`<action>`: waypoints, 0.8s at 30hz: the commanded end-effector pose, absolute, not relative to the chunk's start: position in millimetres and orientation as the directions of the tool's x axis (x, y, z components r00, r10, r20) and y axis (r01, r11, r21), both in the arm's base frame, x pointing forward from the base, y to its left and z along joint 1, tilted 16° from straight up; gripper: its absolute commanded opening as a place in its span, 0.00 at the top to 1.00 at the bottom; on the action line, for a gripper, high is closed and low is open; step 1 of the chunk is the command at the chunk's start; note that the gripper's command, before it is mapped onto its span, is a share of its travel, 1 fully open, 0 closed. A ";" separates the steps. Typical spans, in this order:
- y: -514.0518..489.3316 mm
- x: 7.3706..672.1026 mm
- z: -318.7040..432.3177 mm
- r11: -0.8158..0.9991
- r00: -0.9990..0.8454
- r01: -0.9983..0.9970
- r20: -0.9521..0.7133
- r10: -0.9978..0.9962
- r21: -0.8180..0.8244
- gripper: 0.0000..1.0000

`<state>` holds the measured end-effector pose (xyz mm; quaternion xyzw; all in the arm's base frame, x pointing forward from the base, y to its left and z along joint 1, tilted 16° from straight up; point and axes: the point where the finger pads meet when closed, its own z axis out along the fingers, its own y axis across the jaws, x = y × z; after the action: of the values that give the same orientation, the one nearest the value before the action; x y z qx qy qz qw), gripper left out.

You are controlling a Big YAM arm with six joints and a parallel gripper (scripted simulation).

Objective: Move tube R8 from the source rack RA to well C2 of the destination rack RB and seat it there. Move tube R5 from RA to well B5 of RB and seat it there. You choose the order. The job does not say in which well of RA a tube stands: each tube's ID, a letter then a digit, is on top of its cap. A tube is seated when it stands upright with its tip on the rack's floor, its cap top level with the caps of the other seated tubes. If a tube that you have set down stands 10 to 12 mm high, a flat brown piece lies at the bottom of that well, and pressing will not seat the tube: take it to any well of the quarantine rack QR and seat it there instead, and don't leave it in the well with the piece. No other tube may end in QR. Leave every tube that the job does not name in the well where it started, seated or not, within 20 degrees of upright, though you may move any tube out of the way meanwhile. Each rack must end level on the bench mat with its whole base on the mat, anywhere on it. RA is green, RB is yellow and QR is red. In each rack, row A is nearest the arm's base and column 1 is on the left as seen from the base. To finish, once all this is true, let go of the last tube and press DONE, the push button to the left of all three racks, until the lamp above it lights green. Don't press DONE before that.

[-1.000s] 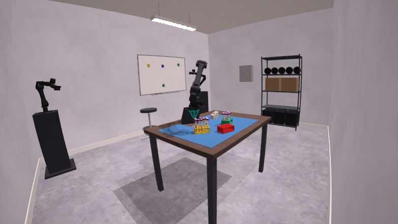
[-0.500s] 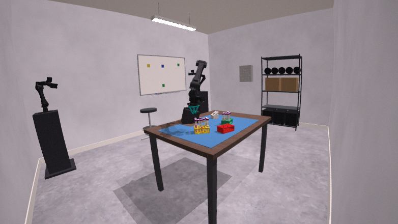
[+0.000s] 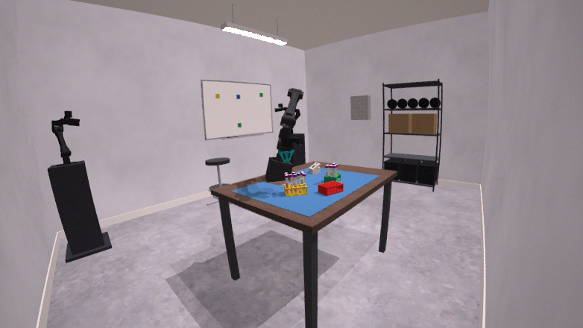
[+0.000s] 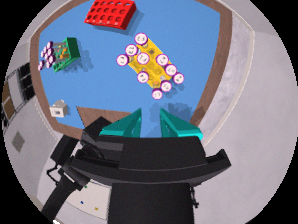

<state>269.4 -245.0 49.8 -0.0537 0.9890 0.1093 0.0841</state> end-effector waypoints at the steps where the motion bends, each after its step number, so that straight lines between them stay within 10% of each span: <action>1: -248.3 295.6 75.1 0.965 -0.952 -0.227 -0.240 -0.192 0.129 0.70; 24: -133.1 383.1 123.1 0.615 -0.577 -0.787 -0.287 -0.765 -0.057 0.70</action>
<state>357.8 -139.9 91.8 -0.3784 0.9152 0.0702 0.1195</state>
